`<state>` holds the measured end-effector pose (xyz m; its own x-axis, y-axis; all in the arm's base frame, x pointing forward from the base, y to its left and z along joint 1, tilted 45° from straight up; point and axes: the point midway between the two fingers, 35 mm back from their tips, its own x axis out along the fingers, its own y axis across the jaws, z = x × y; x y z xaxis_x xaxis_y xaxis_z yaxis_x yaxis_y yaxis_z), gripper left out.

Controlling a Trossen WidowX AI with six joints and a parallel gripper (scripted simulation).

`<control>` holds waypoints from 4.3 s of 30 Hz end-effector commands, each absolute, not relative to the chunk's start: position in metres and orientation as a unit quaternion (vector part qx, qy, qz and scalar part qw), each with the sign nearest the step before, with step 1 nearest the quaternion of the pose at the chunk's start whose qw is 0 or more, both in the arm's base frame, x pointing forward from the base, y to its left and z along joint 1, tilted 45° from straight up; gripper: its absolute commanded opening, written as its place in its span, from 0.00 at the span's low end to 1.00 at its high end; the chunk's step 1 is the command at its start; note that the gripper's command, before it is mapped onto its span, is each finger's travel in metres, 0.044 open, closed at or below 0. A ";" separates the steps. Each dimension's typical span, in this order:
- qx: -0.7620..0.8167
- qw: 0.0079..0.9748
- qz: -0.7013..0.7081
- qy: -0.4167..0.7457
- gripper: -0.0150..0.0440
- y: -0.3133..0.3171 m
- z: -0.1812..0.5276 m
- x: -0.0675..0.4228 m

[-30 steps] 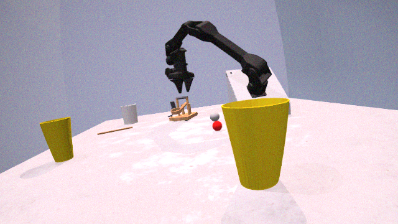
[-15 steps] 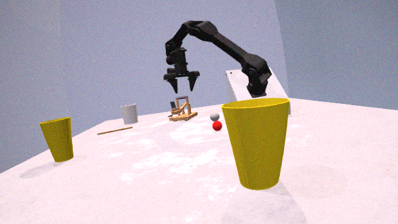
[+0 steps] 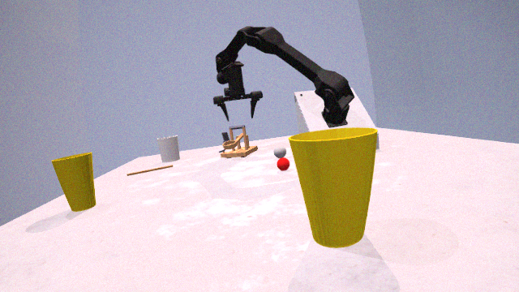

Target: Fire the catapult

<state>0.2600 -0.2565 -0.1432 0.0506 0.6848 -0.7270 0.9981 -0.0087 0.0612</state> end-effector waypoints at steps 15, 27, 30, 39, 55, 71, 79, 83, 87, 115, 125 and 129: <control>0.704 0.173 -0.375 0.578 1.00 -0.252 -0.147 0.260; 0.712 0.135 -0.404 0.558 1.00 -0.224 -0.176 0.262; 0.712 0.135 -0.404 0.558 1.00 -0.221 -0.179 0.263; 0.712 0.135 -0.404 0.558 1.00 -0.211 -0.190 0.264; 0.713 0.135 -0.403 0.558 1.00 -0.193 -0.209 0.265; 0.710 0.139 -0.403 0.560 0.60 -0.191 -0.212 0.266; 0.710 0.139 -0.403 0.560 0.41 -0.191 -0.212 0.266; 0.710 0.138 -0.405 0.560 0.25 -0.218 -0.184 0.263; 0.709 0.138 -0.405 0.560 0.25 -0.225 -0.176 0.262; 0.601 0.406 -0.150 0.672 0.25 -0.226 -0.179 0.282; 0.598 0.410 -0.145 0.673 0.25 -0.225 -0.179 0.286; 0.598 0.410 -0.145 0.673 0.25 -0.221 -0.183 0.287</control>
